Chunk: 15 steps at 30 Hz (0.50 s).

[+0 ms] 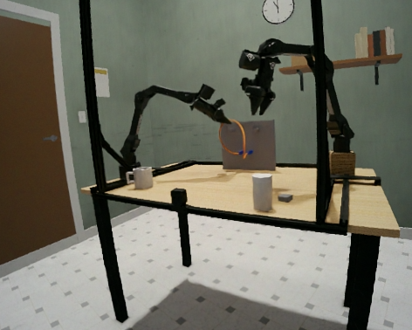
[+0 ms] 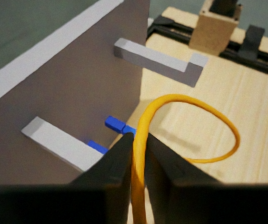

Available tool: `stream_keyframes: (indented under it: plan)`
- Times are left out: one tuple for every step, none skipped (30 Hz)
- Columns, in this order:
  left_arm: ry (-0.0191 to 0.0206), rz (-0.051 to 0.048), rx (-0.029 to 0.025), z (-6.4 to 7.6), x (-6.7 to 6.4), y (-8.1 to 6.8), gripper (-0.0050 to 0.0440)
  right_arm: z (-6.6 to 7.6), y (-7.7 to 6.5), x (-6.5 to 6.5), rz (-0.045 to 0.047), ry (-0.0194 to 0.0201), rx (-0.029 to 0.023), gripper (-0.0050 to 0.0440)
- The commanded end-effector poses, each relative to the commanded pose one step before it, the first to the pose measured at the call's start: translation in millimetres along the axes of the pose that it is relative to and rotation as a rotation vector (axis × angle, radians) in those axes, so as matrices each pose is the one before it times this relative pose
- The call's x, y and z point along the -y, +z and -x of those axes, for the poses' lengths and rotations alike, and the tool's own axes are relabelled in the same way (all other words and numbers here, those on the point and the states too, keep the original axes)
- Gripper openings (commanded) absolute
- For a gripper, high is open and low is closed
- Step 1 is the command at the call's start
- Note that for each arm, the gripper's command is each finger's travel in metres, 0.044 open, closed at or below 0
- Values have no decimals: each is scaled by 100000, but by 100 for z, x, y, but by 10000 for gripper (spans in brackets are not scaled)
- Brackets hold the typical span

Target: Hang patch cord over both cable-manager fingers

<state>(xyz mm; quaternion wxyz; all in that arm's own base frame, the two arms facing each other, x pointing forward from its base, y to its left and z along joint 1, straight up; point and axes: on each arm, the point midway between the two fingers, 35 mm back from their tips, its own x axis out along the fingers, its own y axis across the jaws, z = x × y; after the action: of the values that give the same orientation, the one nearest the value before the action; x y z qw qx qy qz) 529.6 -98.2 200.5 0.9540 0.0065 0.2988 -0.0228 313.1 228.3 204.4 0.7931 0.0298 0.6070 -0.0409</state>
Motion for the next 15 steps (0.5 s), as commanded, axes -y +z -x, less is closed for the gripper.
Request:
stream_keyframes:
  plan:
    - [-95,303,2597,1116,-339,863,25,911,8,38,-557,2115,1602,440]
    - [-13,-18,-58,-1,0,-29,25,0,0,0,0,0,0,440]
    - [-14,-15,-38,2,2,-21,25,0,0,0,0,0,0,440]
    - [-10,-10,-23,4,1,-14,25,0,0,0,0,0,0,440]
    - [-2,-5,-14,5,-1,-10,25,0,0,0,0,0,0,440]
    - [6,0,-12,3,-4,-8,25,0,0,0,0,0,0,440]
    - [13,3,-16,-1,-6,-8,25,0,0,0,0,0,0,440]
    - [16,4,-22,-4,-7,-10,25,0,0,0,0,0,0,440]
    - [0,0,0,0,0,0,25,0,0,0,0,0,0,440]
    - [0,0,0,0,0,0,25,0,0,0,0,0,0,440]
    - [39,0,-123,-45,-5,-44,25,0,0,0,0,0,0,440]
    - [-8,14,95,15,0,41,25,0,0,0,0,0,0,440]
    - [-5,3,32,7,1,14,25,0,0,0,0,0,0,440]
    - [-3,-2,-3,0,2,0,25,0,0,0,0,0,0,440]
    - [2,-11,-57,-24,4,-21,25,0,0,0,0,0,0,440]
